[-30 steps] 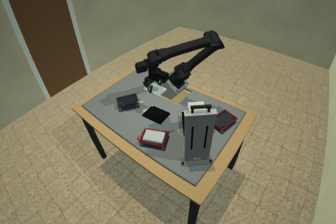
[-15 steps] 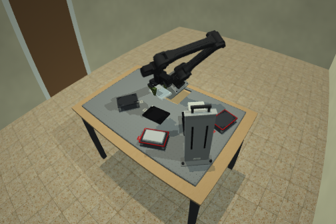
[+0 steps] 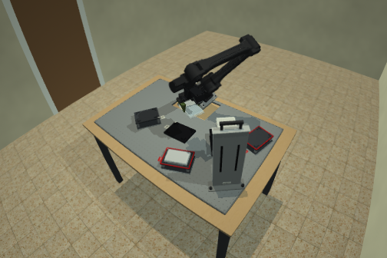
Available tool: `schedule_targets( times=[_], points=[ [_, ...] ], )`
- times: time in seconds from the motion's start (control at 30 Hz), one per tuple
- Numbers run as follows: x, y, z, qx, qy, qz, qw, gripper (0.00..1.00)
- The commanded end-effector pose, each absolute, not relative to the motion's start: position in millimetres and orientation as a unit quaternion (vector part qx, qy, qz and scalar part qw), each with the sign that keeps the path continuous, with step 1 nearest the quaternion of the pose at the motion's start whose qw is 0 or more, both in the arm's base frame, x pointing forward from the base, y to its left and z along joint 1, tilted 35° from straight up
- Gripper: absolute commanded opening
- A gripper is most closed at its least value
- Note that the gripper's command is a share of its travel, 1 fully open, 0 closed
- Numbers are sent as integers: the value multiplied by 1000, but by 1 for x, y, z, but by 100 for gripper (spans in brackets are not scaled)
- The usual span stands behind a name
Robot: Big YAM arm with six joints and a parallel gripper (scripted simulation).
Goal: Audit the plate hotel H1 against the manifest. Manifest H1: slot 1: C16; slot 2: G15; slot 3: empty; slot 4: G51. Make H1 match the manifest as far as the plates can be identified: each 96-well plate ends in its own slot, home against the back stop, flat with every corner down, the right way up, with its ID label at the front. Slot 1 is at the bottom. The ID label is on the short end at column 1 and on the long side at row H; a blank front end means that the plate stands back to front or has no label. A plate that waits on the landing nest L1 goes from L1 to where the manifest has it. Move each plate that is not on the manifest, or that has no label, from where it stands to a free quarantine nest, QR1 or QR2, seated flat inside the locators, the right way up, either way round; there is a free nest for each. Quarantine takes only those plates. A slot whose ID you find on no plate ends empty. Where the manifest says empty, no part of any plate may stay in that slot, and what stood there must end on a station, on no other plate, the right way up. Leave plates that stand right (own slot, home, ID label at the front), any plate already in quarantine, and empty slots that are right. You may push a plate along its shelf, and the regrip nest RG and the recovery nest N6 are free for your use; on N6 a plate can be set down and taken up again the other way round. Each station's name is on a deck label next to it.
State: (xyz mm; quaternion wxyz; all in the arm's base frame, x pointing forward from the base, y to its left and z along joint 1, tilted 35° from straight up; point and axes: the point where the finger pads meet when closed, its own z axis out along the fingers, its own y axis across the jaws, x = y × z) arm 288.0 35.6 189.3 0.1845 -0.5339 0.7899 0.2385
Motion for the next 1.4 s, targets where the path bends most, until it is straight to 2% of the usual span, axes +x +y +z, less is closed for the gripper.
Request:
schedule_targets(
  times=[0.0, 1.37],
  points=[
    [301, 43, 219, -527, 795, 227, 199, 86],
    [259, 138, 286, -328, 892, 271, 155, 86]
  ],
)
